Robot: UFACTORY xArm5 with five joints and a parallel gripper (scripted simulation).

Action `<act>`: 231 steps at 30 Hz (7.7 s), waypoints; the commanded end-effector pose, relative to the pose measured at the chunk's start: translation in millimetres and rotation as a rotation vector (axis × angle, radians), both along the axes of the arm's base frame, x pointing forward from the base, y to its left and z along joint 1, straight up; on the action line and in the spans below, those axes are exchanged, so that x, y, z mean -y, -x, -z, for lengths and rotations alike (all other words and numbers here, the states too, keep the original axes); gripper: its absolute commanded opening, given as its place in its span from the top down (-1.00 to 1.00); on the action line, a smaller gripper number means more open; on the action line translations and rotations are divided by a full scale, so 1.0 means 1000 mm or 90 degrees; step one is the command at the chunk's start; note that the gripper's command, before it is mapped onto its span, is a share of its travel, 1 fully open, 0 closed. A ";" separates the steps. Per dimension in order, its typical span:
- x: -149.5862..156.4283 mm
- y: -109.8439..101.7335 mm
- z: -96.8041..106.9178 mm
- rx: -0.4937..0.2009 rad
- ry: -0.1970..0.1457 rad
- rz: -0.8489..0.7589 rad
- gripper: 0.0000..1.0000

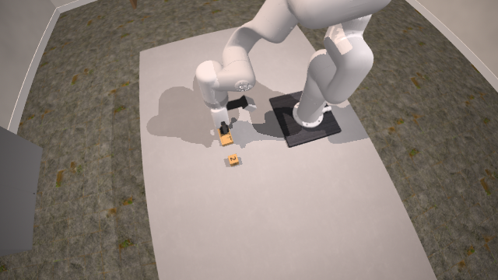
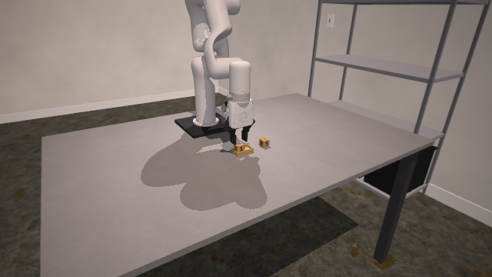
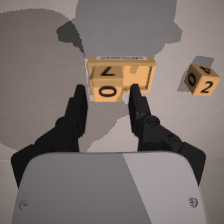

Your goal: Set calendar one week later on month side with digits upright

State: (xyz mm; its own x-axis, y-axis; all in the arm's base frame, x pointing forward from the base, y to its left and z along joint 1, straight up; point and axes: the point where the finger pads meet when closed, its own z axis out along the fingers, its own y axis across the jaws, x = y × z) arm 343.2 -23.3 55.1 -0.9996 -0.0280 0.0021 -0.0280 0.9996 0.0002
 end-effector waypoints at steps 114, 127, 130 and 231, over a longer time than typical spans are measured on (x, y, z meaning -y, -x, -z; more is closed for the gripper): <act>0.000 -0.001 -0.001 0.002 0.000 0.000 0.01; 0.000 -0.001 -0.001 0.002 0.000 0.000 0.01; 0.000 -0.001 -0.001 0.002 0.000 0.000 0.01; 0.000 -0.001 0.027 0.002 0.000 0.000 0.43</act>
